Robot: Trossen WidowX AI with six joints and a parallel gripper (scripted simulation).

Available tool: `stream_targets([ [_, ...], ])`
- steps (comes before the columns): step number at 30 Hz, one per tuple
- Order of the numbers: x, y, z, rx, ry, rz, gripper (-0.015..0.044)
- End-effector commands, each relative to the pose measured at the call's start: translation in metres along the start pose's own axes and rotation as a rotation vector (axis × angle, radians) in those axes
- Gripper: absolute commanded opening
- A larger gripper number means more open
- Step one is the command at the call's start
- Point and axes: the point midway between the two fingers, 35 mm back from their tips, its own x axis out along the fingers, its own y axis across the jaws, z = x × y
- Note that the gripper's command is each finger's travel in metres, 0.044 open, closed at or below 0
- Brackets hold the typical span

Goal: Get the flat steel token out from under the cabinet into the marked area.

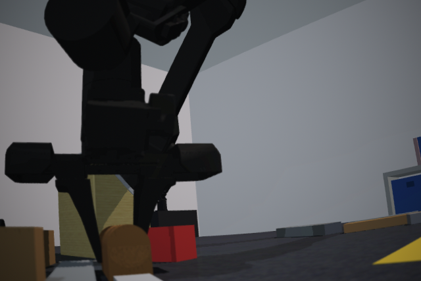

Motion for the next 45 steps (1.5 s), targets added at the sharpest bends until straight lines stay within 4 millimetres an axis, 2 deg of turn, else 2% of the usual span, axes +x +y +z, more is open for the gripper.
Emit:
stream_targets([
  [1, -0.0008, -0.0004, 0.0018, -0.04, -0.003, -0.003, 0.0],
  [45, -0.0008, 0.0007, 0.002, -0.394, -0.002, -0.003, 0.0],
])
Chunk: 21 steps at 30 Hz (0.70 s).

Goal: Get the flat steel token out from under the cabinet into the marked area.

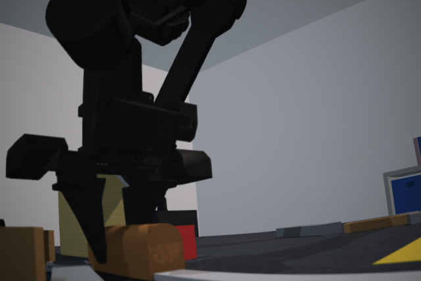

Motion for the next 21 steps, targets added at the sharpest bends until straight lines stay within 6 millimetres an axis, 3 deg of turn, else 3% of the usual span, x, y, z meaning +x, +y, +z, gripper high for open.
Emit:
stream_targets([
  [1, -0.0012, -0.0006, 0.0016, -0.041, -0.002, -0.004, 0.0],
  [14, -0.0012, 0.0002, 0.0017, -0.136, -0.002, -0.004, 0.0],
  [21, 0.0002, 0.0004, 0.0004, -0.112, 0.0, 0.0, 0.0184],
])
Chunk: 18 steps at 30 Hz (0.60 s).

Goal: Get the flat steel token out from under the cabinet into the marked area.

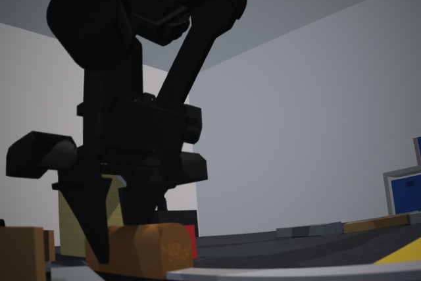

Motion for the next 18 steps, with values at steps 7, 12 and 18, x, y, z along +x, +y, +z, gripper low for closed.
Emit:
stream_targets([
  [7, 0.0, 0.0, 0.0001, 0.001, -0.002, -0.004, 0.0253],
  [12, 0.0006, -0.0002, 0.0003, -0.001, -0.002, -0.004, 0.027],
  [18, 0.0008, -0.0003, 0.0003, -0.002, -0.002, -0.004, 0.027],
])
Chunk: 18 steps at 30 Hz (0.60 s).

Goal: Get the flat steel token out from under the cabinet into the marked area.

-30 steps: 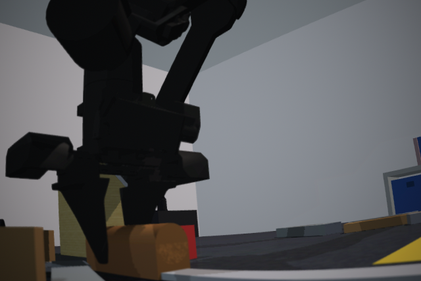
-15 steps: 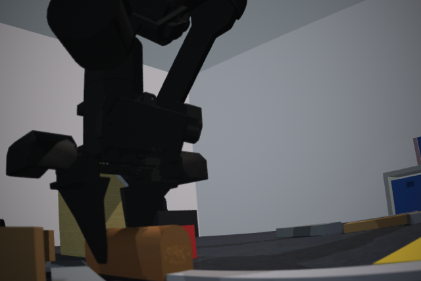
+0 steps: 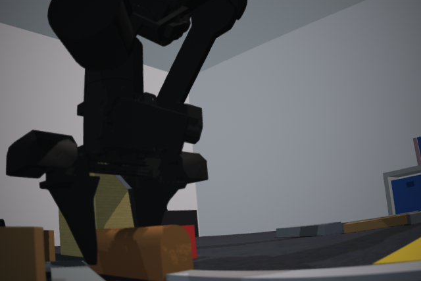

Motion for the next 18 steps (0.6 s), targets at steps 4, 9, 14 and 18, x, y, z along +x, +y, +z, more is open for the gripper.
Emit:
stream_targets([
  [4, 0.0023, 0.0002, -0.0025, 0.003, 0.0, -0.001, 0.027],
  [9, 0.0016, -0.0007, -0.0007, -0.004, -0.004, -0.005, 0.0263],
  [14, 0.0016, -0.0007, -0.0007, -0.004, -0.004, -0.005, 0.023],
  [18, 0.0016, -0.0007, -0.0007, -0.004, -0.004, -0.005, 0.0203],
])
